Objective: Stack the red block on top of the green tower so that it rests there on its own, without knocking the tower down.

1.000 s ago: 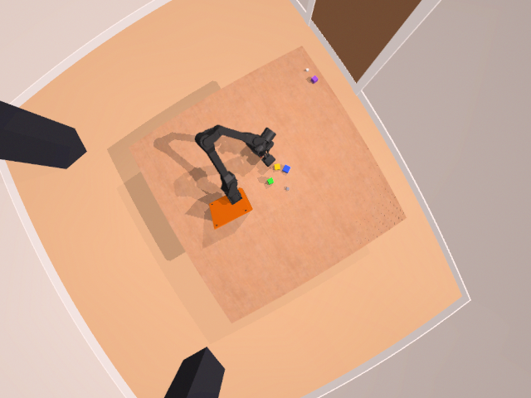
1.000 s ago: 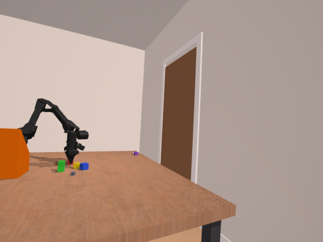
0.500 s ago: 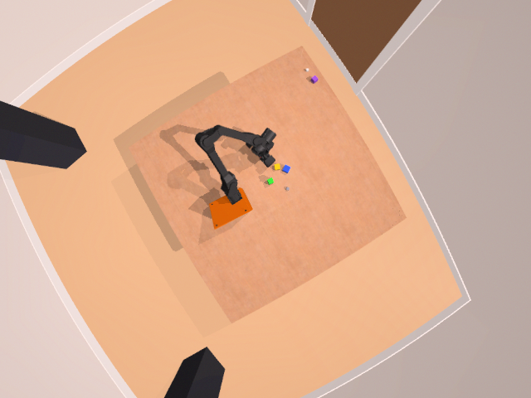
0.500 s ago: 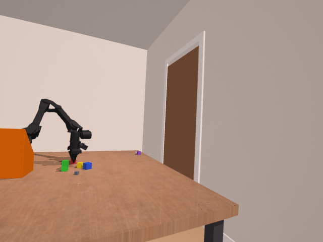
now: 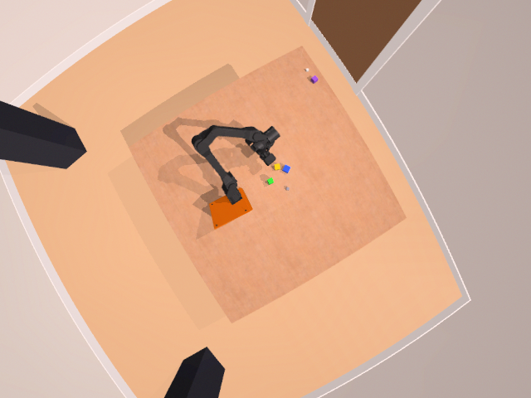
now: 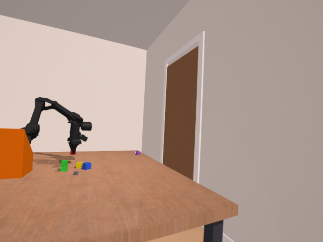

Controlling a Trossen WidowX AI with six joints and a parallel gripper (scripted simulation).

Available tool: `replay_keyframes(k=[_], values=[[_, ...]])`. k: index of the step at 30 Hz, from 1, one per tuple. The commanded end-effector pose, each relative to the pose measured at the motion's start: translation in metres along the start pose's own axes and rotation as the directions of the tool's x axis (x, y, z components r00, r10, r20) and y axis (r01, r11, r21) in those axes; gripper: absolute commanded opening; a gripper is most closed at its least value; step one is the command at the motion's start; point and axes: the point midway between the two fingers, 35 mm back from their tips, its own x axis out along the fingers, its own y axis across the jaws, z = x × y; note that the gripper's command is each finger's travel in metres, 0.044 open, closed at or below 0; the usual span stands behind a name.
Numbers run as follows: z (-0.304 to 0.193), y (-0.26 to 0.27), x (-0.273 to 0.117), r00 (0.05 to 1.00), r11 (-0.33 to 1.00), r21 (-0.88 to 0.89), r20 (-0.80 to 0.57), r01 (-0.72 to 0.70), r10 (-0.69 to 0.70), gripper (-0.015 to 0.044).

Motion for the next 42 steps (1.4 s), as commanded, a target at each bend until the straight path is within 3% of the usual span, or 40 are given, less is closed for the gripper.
replay_keyframes(k=[1, 9, 19, 42], values=[[0.003, 0.004, -0.023, 1.0, 1.0, -0.016, 0.016, -0.001, 0.001, 0.0], [0.002, 0.003, -0.055, 1.0, 1.0, -0.015, 0.015, 0.0, 0.0, 0.0], [0.0, 0.0, -0.055, 1.0, 1.0, -0.015, 0.015, 0.001, -0.001, 0.0], [-0.043, -0.127, -0.056, 1.0, 1.0, -0.015, 0.01, 0.026, -0.026, 0.0]])
